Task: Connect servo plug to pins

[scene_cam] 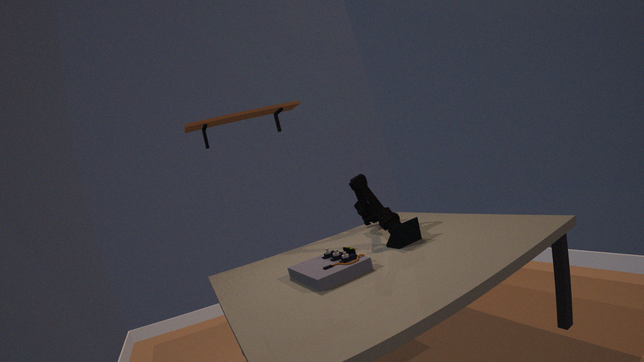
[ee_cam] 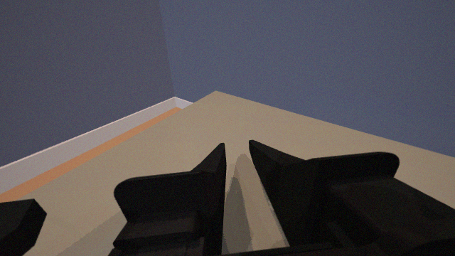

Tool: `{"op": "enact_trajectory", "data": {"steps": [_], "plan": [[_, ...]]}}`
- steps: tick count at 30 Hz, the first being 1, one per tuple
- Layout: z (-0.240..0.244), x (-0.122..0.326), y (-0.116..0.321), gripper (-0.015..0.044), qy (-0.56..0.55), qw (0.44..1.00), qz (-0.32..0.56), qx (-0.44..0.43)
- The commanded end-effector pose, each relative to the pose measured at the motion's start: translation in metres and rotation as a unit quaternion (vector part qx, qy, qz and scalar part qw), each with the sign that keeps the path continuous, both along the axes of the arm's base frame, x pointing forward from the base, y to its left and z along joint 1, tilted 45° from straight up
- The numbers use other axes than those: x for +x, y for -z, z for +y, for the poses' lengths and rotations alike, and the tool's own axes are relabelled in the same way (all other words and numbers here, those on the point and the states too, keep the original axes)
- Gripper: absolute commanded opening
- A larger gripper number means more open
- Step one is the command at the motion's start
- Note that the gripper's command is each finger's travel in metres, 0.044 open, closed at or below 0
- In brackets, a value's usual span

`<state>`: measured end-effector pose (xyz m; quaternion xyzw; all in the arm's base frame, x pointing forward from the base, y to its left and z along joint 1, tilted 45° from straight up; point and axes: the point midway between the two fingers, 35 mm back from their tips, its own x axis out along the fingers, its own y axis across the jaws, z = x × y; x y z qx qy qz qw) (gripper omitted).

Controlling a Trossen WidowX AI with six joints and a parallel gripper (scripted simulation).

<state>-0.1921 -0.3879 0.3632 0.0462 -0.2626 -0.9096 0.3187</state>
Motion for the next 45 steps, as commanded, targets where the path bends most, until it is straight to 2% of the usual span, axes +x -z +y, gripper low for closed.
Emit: {"op": "enact_trajectory", "data": {"steps": [1,11,17,24,38,45], "plan": [[-0.003,0.015,-0.002,0.0115,-0.023,1.000,0.002,-0.001],[-0.010,0.045,-0.008,0.0115,-0.067,0.998,0.008,-0.005],[-0.017,0.084,-0.014,0.0115,-0.123,0.992,0.016,-0.005],[-0.018,0.107,-0.017,0.0115,-0.157,0.987,0.022,-0.006],[-0.016,0.189,-0.022,0.0115,-0.275,0.960,0.042,0.002],[-0.003,0.246,-0.019,0.0115,-0.359,0.931,0.062,0.013]]}}
